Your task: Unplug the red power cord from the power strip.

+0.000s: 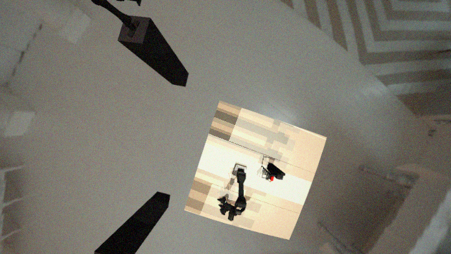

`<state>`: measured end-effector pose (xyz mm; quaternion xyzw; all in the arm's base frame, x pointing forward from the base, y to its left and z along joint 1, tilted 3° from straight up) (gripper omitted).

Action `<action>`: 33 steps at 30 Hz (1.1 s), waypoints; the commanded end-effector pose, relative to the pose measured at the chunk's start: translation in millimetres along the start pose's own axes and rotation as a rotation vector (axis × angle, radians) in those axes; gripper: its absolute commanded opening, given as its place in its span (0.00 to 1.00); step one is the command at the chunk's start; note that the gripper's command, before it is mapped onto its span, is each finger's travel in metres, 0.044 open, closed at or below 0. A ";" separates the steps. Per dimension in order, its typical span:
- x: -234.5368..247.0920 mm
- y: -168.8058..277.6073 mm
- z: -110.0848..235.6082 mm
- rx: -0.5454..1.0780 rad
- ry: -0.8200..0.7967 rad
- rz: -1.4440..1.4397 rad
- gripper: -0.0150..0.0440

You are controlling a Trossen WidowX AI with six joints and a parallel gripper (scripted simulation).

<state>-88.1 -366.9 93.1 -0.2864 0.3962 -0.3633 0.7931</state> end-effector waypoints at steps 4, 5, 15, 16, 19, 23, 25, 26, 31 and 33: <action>21.9 7.7 35.9 0.006 -0.118 0.034 0.75; 29.5 11.6 50.7 0.010 -0.164 0.049 0.71; 64.1 66.4 189.9 0.085 -0.539 0.232 0.53; 63.9 73.3 203.5 0.096 -0.571 0.254 0.53; 59.6 95.1 243.0 0.129 -0.662 0.325 0.53; 46.0 126.4 292.8 0.178 -0.769 0.424 0.53; 35.6 142.7 316.1 0.204 -0.817 0.477 0.53; 29.5 150.8 327.2 0.217 -0.839 0.504 0.53; -9.6 191.7 377.3 0.288 -0.931 0.647 0.53; -29.1 207.4 394.2 0.319 -0.956 0.705 0.53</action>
Point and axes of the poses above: the point midway between the two fingers, 35 mm back from their tips, its own z axis back along the fingers, its own x axis across the jaws, y = z × x, the point moved 6 cm from there along z, back along the fingers, and after that the axes turned 15 degrees about z, right-handed, at the moved point
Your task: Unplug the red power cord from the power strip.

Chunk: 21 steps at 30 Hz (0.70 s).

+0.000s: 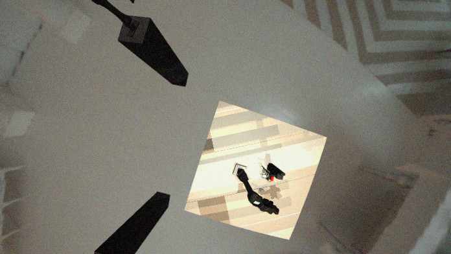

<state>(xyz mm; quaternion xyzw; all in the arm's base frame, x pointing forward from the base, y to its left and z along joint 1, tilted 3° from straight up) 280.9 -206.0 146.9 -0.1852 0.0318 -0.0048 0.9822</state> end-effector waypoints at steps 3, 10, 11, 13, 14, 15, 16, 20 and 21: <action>30.1 76.6 52.1 0.145 -0.099 0.137 0.53; 32.5 153.3 102.6 0.292 -0.139 0.276 0.53; 32.3 155.1 103.8 0.295 -0.139 0.279 0.53; 32.3 155.1 103.8 0.295 -0.139 0.279 0.53; 32.3 155.1 103.8 0.295 -0.139 0.279 0.53; 32.3 155.1 103.8 0.295 -0.139 0.279 0.53; 32.7 153.6 103.4 0.295 -0.139 0.279 0.53; 32.8 156.2 104.2 0.296 -0.139 0.279 0.53; 32.8 157.4 104.6 0.296 -0.139 0.279 0.53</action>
Point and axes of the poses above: the point midway between the two fingers, 35 mm back from their tips, its own z axis back along the fingers, its own x axis across the jaws, y = z × x, the point moved 6 cm from there along z, back along the fingers, and after that the axes turned 15 degrees about z, right-handed, at the moved point
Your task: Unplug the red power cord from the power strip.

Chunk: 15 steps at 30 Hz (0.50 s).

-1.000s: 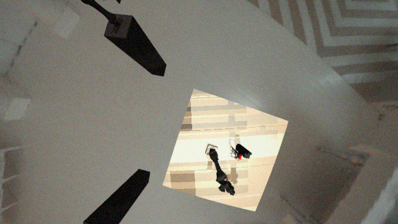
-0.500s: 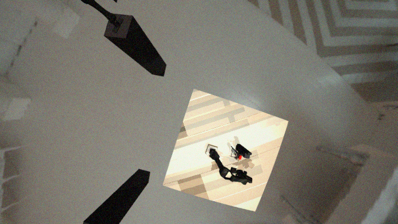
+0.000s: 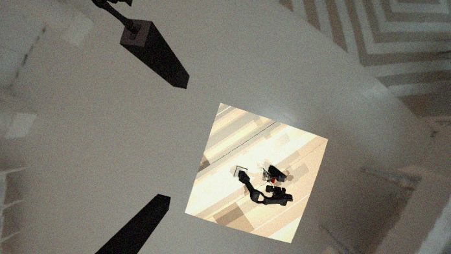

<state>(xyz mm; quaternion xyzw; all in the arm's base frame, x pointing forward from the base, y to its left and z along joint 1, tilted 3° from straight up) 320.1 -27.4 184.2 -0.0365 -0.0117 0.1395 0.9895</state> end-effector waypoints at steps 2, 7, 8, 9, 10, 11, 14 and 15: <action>2.2 8.1 1.0 0.008 -0.001 0.000 0.53; 4.5 15.8 1.1 0.009 -0.001 0.000 0.53; 4.9 17.3 1.1 0.009 -0.001 0.000 0.53; 5.3 18.9 1.1 0.009 -0.002 0.000 0.53; 5.7 20.5 1.1 0.009 -0.002 0.000 0.53; 6.1 22.0 1.1 0.009 -0.002 0.000 0.53; 7.3 26.7 1.1 0.010 -0.002 0.000 0.53; 7.7 28.3 1.1 0.010 -0.002 0.000 0.53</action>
Point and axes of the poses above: the point midway between the two fingers, 35 mm back from their tips, its own z axis back along the fingers, its own x axis across the jaws, y = z × x, the point moved 6 cm from there along z, back along the fingers, and after that the axes turned 15 degrees about z, right-handed, at the moved point
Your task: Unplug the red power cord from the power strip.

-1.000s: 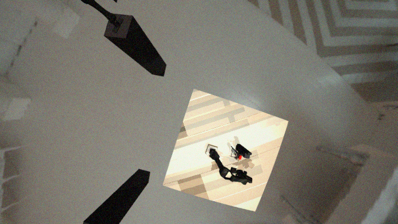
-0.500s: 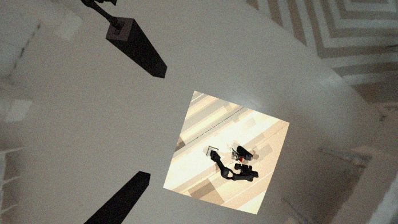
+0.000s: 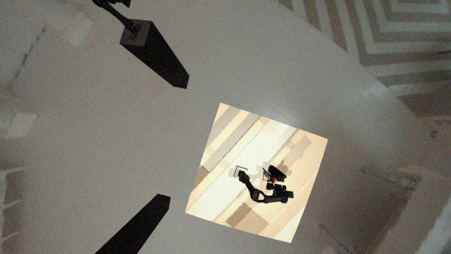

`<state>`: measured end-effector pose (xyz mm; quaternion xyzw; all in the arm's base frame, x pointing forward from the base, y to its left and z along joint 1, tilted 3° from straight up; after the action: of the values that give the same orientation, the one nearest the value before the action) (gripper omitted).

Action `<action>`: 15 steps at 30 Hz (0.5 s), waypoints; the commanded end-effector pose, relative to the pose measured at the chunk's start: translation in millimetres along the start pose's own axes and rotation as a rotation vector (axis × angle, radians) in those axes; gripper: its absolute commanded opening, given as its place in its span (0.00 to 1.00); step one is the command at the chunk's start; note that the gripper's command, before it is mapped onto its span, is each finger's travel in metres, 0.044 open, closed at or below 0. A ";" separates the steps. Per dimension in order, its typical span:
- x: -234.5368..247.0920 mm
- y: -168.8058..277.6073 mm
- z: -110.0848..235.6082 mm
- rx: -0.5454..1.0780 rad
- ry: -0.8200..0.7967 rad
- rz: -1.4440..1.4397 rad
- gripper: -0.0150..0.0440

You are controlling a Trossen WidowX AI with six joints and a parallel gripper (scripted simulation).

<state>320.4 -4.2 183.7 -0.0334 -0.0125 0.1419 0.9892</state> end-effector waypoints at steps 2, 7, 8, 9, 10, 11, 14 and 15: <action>1.7 9.2 -0.1 0.004 0.001 -0.005 0.53; 3.4 17.0 0.0 0.005 0.001 -0.005 0.53; 3.7 18.3 0.0 0.005 0.001 -0.005 0.53; 3.8 19.1 0.0 0.005 0.001 -0.005 0.53; 3.9 19.3 0.0 0.005 0.001 -0.005 0.53; 3.9 19.3 0.0 0.005 0.001 -0.005 0.53; 3.9 19.3 -1.5 0.005 0.001 -0.005 0.53; 3.9 19.3 -2.5 0.005 0.001 -0.005 0.53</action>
<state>318.8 14.1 182.0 -0.0320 -0.0114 0.1423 0.9892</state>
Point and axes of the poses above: the point midway between the two fingers, 35 mm back from their tips, its own z axis back along the fingers, its own x axis across the jaws, y = z × x, the point moved 6 cm from there along z, back along the fingers, and after that the axes turned 15 degrees about z, right-handed, at the moved point
